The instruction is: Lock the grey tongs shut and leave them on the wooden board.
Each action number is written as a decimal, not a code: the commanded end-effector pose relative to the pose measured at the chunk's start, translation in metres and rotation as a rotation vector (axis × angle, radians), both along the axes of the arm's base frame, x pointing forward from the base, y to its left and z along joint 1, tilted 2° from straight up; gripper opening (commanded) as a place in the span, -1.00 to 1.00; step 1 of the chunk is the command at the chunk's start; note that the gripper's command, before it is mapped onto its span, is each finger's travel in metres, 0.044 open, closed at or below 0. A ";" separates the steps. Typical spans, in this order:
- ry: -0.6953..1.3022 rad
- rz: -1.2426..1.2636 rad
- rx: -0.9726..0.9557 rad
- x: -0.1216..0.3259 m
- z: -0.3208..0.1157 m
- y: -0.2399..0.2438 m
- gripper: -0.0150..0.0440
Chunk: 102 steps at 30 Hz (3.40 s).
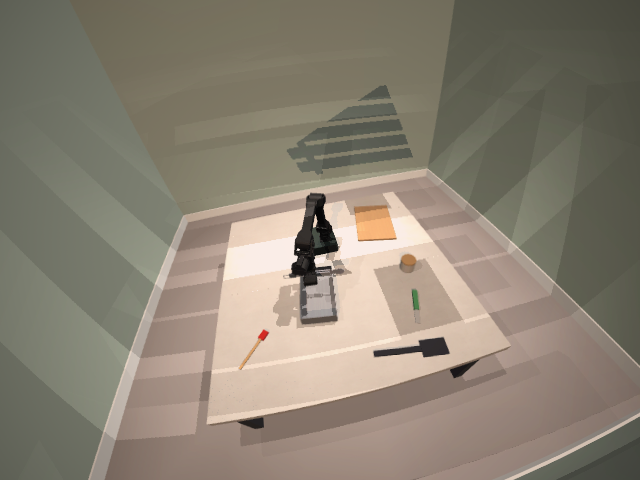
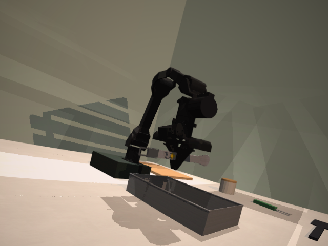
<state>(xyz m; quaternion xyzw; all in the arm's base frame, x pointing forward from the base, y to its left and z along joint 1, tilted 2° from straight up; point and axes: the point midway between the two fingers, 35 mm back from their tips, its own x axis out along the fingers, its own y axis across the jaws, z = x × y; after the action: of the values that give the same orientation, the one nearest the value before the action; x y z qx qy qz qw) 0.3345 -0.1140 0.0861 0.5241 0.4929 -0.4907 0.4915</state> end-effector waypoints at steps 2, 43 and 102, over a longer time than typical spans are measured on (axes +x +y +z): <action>-0.002 0.050 -0.003 0.007 0.001 0.024 -1.00; -0.031 0.595 -0.004 -0.011 0.012 0.268 -1.00; -0.041 1.262 0.000 -0.261 0.018 0.477 -1.00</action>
<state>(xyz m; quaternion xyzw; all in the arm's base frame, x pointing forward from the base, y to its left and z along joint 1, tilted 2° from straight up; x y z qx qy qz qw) 0.0884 0.3570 0.1016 0.1506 0.6973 -0.1084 0.6924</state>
